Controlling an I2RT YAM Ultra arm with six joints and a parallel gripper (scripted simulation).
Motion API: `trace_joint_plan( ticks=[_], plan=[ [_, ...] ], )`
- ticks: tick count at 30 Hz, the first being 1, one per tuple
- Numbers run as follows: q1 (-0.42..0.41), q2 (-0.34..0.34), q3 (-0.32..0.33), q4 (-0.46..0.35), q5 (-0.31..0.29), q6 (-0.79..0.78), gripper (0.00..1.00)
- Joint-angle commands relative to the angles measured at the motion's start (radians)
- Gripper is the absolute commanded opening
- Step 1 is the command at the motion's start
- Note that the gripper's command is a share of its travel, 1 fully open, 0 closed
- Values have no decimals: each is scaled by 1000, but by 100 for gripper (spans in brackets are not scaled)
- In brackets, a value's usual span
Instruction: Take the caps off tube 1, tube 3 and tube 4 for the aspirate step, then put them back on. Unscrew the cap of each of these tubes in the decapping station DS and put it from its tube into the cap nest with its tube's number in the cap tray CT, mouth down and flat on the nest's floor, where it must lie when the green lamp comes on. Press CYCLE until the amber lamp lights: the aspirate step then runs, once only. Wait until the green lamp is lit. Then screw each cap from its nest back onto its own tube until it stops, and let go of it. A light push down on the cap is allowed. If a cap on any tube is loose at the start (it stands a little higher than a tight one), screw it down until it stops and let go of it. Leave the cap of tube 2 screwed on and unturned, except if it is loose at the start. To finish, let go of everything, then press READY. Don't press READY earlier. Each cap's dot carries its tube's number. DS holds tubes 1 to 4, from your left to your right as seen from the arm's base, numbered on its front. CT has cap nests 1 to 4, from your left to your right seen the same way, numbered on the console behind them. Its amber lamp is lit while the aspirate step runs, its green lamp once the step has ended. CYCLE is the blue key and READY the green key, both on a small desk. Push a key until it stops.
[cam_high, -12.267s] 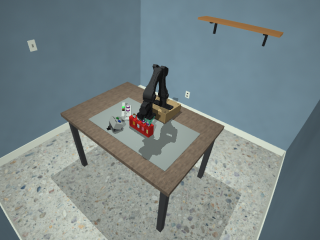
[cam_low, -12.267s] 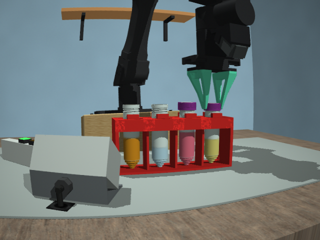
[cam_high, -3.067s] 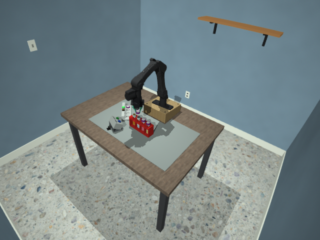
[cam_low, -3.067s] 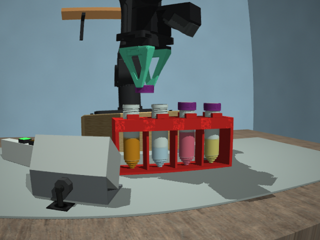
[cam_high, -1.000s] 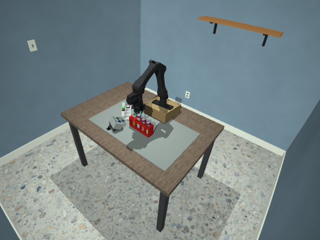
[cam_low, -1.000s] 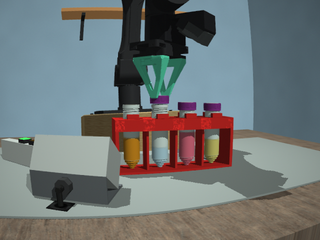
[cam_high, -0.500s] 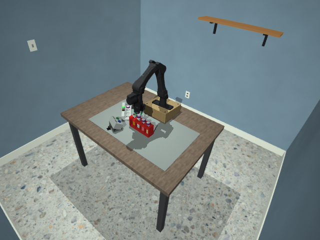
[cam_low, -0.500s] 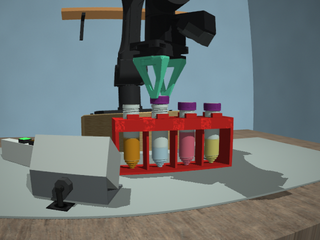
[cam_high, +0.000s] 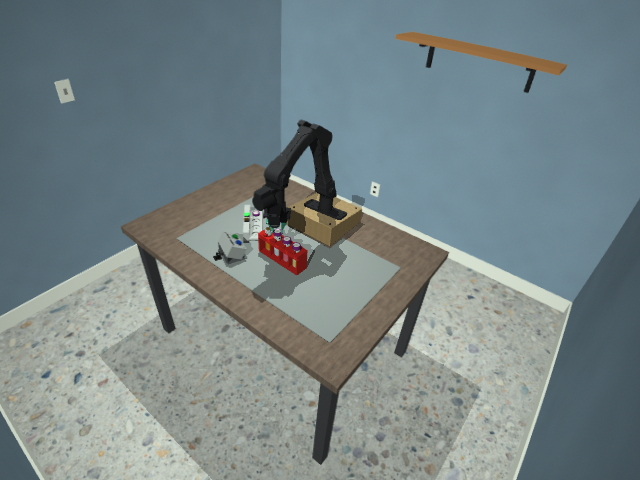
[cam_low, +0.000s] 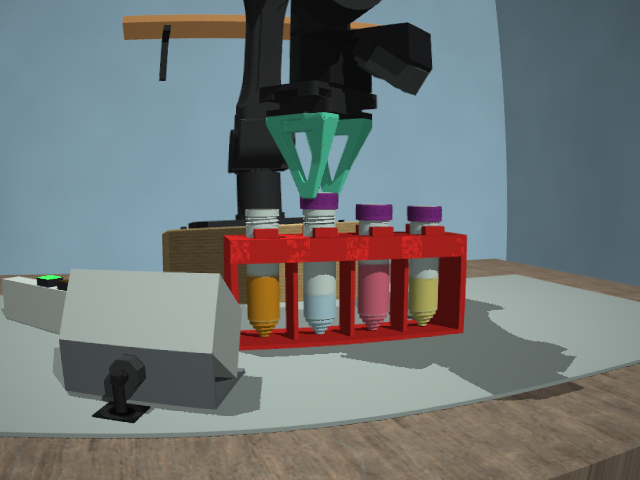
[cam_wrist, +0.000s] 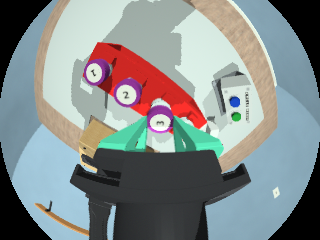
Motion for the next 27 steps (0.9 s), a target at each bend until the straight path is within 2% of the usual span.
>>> trace_joint_plan(
  ticks=[1, 27],
  plan=[
    [1, -6, 13, 0, -2, 2, 0],
    [1, 8, 12, 15, -2, 1, 0]
  ],
)
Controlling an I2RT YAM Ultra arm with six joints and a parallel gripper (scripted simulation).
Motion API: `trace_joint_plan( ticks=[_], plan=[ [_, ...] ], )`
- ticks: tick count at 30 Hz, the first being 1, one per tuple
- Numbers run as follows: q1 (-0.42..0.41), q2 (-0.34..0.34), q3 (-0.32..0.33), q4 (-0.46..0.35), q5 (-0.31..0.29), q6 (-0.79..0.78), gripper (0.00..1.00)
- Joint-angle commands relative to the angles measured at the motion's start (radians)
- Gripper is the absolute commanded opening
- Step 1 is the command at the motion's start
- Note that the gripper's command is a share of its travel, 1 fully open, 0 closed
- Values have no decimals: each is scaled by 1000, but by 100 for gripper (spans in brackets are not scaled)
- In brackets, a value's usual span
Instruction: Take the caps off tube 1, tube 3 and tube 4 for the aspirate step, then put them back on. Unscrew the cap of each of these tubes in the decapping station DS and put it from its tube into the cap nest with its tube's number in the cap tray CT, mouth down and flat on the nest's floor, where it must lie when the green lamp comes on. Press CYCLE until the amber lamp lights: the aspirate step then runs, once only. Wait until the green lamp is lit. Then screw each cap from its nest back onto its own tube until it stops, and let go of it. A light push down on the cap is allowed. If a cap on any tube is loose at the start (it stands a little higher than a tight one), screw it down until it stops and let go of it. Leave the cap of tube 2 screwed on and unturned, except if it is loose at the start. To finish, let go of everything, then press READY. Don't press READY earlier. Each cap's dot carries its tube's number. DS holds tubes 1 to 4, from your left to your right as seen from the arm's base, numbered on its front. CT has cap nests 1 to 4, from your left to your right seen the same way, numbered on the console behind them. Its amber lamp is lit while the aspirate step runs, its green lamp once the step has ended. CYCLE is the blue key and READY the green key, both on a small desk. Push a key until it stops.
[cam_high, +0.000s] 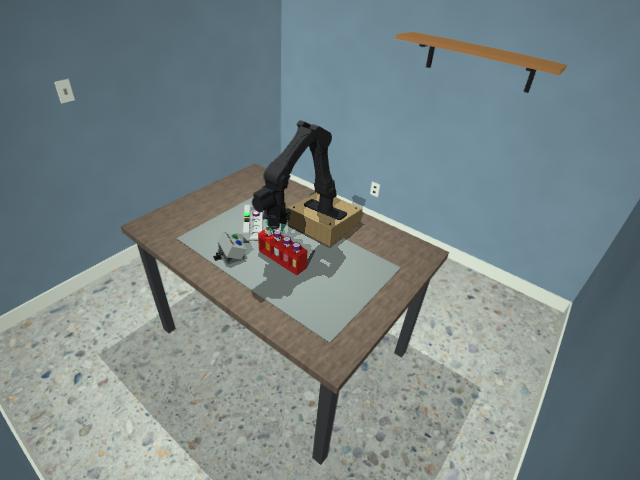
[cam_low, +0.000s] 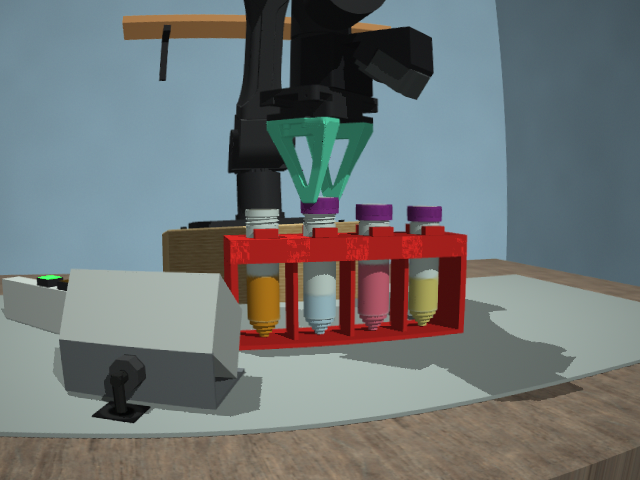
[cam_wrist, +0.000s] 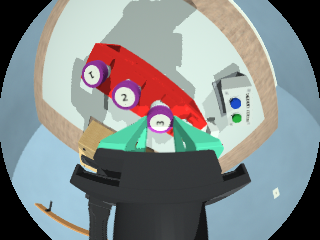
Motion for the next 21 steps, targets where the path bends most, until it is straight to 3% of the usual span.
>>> trace_joint_plan(
  ticks=[1, 21],
  plan=[
    [1, -5, 10, 7, -2, 1, 0],
    [0, -7, -4, 18, -2, 1, 0]
  ],
)
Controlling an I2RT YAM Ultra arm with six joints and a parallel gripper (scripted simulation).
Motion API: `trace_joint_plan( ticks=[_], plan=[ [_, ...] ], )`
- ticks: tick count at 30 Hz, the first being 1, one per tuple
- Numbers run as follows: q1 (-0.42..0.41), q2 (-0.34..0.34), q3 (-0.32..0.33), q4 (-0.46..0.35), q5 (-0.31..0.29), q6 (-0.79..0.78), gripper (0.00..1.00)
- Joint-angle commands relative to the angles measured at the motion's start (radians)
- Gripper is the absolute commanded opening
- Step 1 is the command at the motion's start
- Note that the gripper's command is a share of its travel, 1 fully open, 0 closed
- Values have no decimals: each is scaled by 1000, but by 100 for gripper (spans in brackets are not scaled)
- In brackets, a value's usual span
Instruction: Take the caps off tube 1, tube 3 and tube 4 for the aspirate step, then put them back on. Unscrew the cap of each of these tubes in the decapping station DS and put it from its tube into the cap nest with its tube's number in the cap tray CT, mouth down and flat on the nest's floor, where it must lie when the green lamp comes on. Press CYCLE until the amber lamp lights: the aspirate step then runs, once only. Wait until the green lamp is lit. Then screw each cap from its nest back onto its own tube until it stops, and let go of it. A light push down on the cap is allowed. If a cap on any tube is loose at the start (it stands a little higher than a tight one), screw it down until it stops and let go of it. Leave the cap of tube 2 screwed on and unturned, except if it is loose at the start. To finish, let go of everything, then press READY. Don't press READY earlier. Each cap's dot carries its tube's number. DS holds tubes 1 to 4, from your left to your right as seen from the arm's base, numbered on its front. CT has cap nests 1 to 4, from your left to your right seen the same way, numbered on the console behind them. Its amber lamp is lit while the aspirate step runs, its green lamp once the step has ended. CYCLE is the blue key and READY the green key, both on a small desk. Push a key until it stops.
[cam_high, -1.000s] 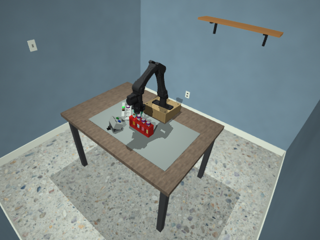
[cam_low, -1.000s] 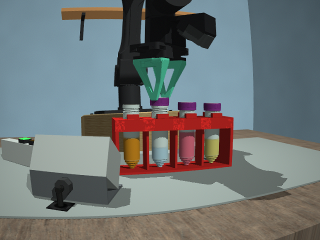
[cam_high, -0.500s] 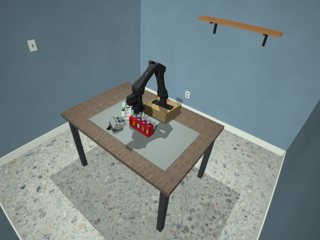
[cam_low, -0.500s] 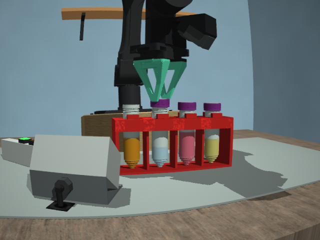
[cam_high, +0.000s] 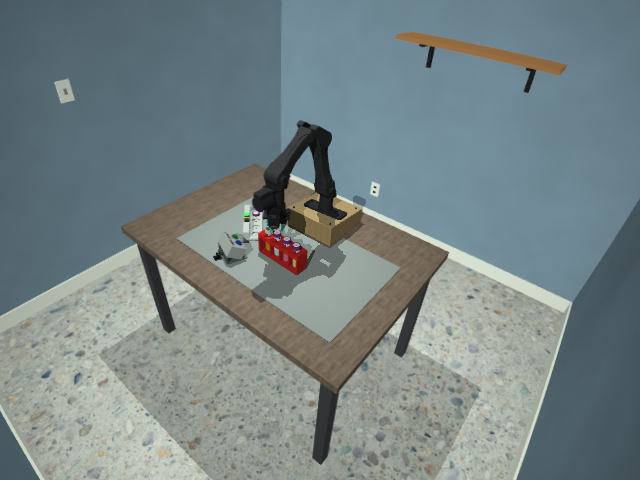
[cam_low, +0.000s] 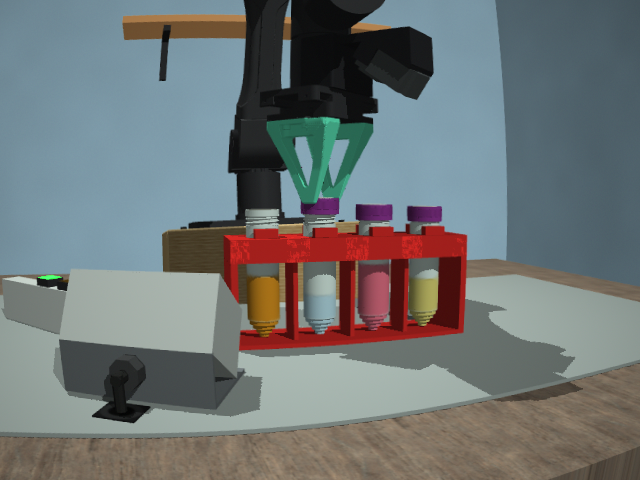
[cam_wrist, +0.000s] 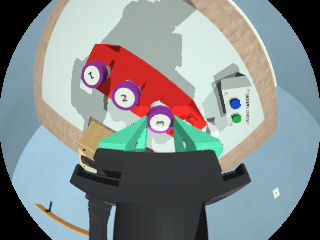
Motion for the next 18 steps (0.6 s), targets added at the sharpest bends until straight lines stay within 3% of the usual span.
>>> trace_joint_plan(
  ticks=[1, 18],
  plan=[
    [0, -6, 0, 11, -2, 1, 0],
    [0, -12, -7, 12, -2, 1, 0]
  ],
)
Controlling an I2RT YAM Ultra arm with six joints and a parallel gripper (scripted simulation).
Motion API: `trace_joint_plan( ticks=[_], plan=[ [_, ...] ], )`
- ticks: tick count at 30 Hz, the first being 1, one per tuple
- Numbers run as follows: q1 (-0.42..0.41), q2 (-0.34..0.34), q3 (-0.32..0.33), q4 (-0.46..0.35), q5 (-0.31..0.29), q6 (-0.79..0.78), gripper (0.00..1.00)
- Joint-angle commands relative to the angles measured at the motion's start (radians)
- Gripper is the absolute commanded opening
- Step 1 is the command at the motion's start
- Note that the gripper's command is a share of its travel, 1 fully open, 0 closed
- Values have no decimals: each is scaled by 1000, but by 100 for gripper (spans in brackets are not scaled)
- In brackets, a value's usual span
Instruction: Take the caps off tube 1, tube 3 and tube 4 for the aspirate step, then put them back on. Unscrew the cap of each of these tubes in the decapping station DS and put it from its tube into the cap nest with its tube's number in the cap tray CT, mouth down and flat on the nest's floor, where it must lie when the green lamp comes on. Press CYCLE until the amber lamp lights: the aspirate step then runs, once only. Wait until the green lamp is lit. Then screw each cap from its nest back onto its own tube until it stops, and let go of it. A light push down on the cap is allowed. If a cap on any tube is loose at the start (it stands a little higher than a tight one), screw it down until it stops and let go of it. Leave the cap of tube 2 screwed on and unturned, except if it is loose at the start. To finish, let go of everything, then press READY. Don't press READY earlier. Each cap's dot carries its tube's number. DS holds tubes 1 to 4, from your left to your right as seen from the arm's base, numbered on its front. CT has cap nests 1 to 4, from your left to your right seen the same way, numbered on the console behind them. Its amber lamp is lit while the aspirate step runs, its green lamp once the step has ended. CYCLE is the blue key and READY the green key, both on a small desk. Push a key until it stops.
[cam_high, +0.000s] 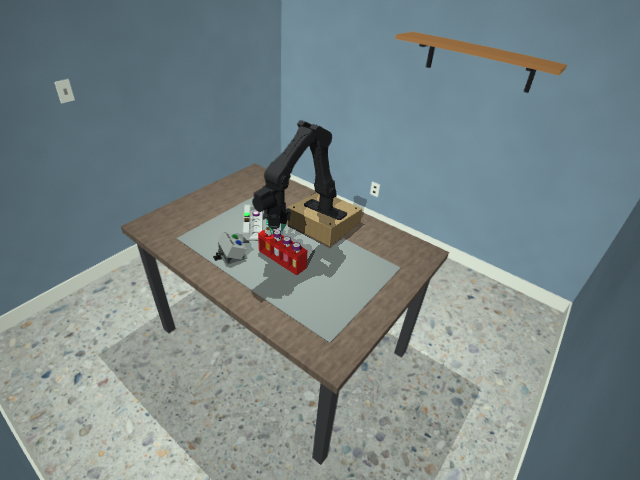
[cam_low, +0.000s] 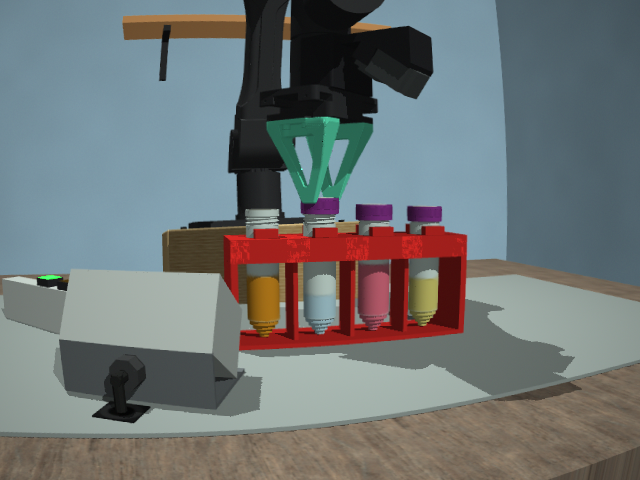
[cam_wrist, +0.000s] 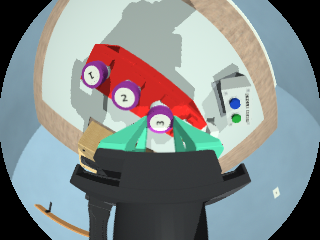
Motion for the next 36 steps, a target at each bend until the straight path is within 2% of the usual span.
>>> trace_joint_plan(
  ticks=[1, 16, 17, 36],
  plan=[
    [0, -6, 0, 5, -2, 0, 0],
    [-1, -8, -13, 16, -2, 0, 0],
    [-1, -8, -13, 16, -2, 0, 49],
    [-1, -8, -13, 16, -2, 0, 49]
  ],
)
